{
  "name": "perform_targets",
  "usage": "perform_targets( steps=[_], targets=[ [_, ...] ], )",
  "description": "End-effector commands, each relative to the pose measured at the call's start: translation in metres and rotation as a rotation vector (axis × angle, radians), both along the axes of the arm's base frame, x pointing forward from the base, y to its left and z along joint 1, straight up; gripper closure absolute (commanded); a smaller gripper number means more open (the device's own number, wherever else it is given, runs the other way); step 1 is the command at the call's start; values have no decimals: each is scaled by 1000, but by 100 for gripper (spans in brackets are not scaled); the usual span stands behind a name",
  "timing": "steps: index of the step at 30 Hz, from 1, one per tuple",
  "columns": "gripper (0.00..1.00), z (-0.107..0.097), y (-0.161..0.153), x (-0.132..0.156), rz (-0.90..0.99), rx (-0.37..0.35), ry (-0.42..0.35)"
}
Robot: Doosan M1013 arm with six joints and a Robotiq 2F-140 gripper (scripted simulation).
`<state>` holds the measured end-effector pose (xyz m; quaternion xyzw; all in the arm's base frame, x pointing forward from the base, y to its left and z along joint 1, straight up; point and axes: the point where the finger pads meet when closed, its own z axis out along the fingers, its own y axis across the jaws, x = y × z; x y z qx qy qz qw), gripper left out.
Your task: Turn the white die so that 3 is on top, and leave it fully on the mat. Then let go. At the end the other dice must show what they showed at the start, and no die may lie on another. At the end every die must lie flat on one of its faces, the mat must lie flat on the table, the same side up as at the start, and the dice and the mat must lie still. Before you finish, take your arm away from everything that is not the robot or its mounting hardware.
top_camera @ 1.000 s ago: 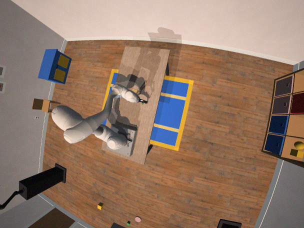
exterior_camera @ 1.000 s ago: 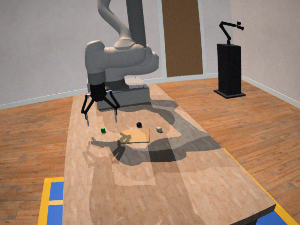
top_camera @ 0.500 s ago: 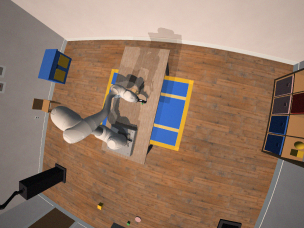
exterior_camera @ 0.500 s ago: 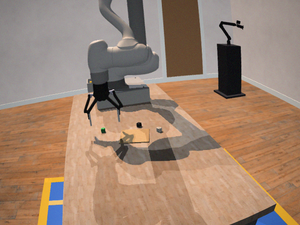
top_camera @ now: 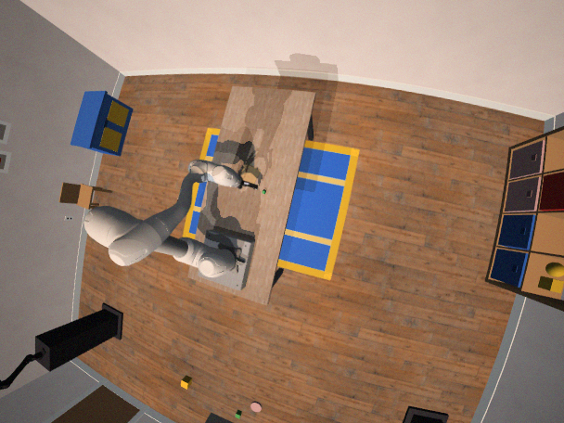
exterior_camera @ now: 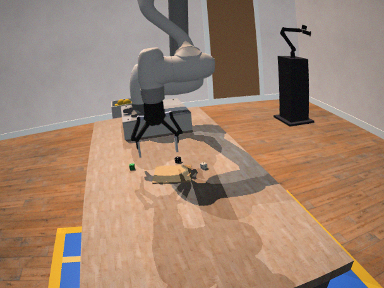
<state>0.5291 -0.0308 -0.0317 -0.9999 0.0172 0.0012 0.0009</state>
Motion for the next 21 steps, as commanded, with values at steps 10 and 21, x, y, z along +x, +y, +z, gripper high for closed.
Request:
perform_targets(
  steps=[10, 21],
  targets=[
    [0, 0, 73, 4, -1, -3, 0],
    [0, 0, 78, 4, -1, -3, 0]
  ],
)
